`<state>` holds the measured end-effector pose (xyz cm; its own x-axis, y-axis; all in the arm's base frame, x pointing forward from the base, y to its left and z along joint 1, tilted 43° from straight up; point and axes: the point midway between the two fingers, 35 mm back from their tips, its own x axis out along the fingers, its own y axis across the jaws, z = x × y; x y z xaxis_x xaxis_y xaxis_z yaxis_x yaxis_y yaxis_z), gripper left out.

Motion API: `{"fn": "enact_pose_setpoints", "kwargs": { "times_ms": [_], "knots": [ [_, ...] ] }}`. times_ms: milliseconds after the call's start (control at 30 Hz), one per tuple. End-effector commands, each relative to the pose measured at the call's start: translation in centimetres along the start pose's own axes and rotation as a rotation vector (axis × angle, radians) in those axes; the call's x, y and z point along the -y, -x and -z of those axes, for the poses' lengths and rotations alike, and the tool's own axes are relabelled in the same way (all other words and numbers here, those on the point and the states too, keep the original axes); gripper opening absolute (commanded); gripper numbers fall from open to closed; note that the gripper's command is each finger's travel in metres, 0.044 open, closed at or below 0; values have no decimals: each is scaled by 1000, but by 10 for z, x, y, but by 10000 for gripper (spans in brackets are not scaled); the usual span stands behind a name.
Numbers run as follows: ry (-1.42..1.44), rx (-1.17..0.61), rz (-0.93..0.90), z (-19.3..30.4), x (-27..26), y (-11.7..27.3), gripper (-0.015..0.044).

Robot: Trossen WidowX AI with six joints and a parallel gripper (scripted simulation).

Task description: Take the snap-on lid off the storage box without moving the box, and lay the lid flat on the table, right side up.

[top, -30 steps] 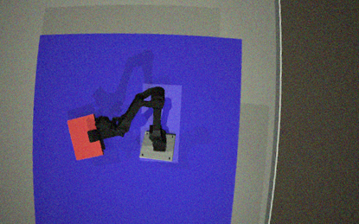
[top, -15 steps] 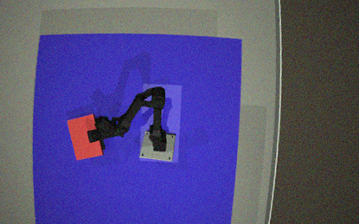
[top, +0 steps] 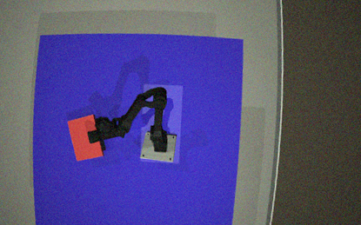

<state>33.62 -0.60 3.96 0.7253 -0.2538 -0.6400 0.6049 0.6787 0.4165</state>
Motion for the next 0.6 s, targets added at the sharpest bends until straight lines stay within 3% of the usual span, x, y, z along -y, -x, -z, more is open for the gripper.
{"fn": "enact_pose_setpoints", "kwargs": {
  "times_ms": [0, 567],
  "knots": [
    [-5, 0, 1, 0, -1, 1, 0],
    [0, 0, 0, 0, -1, -1, 0]
  ]
}}
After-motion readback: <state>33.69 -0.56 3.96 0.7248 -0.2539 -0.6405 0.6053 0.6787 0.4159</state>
